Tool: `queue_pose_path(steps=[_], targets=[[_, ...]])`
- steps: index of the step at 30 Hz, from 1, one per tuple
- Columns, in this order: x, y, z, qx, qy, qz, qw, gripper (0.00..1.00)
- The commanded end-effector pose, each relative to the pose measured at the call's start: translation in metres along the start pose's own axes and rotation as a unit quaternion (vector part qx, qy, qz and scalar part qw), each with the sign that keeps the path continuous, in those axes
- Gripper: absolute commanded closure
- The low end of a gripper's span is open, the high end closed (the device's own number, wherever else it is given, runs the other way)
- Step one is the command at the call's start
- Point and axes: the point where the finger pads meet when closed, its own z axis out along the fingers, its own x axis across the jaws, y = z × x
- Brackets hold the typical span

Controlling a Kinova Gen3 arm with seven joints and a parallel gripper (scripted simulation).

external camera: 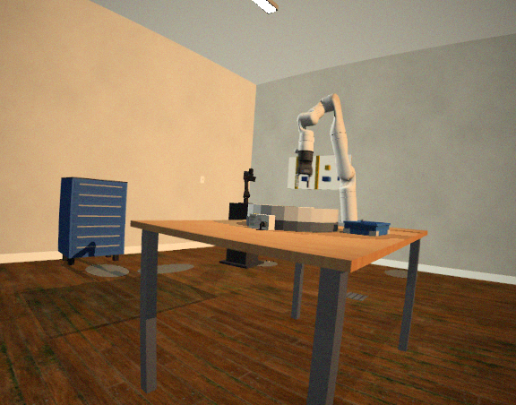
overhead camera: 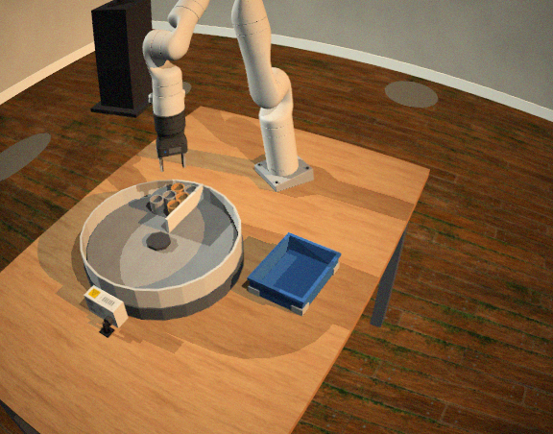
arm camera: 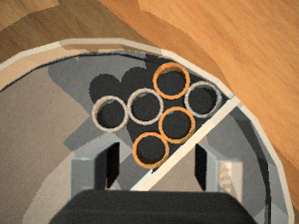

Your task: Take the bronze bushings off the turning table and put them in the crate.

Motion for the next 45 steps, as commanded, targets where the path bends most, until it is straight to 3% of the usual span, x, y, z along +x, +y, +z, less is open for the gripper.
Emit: queue_pose_path(steps=[1,38,39,43,45], targets=[[-0.0003,0.0002,-0.0003,0.000,0.000,0.000,1.000,0.00],[-0.0003,0.0002,-0.0003,0.000,0.000,0.000,1.000,0.00],[-0.0006,0.0004,0.0006,0.000,0.000,0.024,1.000,0.66],[-0.0018,0.0009,0.0041,0.000,0.000,0.120,0.993,0.66],[-0.0018,0.0009,0.0041,0.000,0.000,0.120,0.993,0.66]])
